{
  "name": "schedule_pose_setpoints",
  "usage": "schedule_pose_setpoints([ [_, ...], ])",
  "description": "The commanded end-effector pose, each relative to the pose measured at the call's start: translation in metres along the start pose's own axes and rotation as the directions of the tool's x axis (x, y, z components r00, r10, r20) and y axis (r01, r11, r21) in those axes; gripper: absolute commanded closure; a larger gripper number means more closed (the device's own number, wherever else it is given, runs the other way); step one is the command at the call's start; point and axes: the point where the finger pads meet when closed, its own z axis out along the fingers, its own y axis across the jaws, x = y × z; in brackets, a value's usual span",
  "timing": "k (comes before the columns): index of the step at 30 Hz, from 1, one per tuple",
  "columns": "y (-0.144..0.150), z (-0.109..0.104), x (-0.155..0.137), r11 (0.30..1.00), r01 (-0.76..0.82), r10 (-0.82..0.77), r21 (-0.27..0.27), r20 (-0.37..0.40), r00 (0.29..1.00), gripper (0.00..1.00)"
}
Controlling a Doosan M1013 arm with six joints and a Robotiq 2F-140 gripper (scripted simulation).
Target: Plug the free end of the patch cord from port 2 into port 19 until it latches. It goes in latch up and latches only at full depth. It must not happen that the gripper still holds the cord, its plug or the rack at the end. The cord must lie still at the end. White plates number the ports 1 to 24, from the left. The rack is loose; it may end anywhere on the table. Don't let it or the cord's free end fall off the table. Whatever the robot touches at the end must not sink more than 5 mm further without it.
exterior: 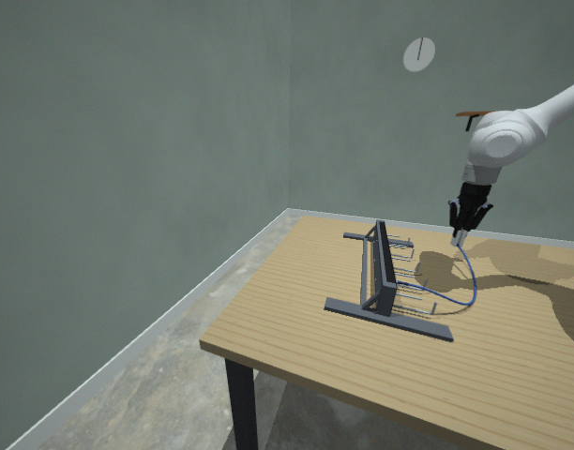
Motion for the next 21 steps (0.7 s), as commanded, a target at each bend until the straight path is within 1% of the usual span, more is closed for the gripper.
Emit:
schedule_pose_setpoints([
  [1,0.0,-0.0001,0.0,1.0,0.0,0.0,0.0,0.0,1.0,1.0],
  [21,0.003,-0.0008,0.0007,1.0,0.024,-0.024,0.0,0.0,1.0,1.0],
])
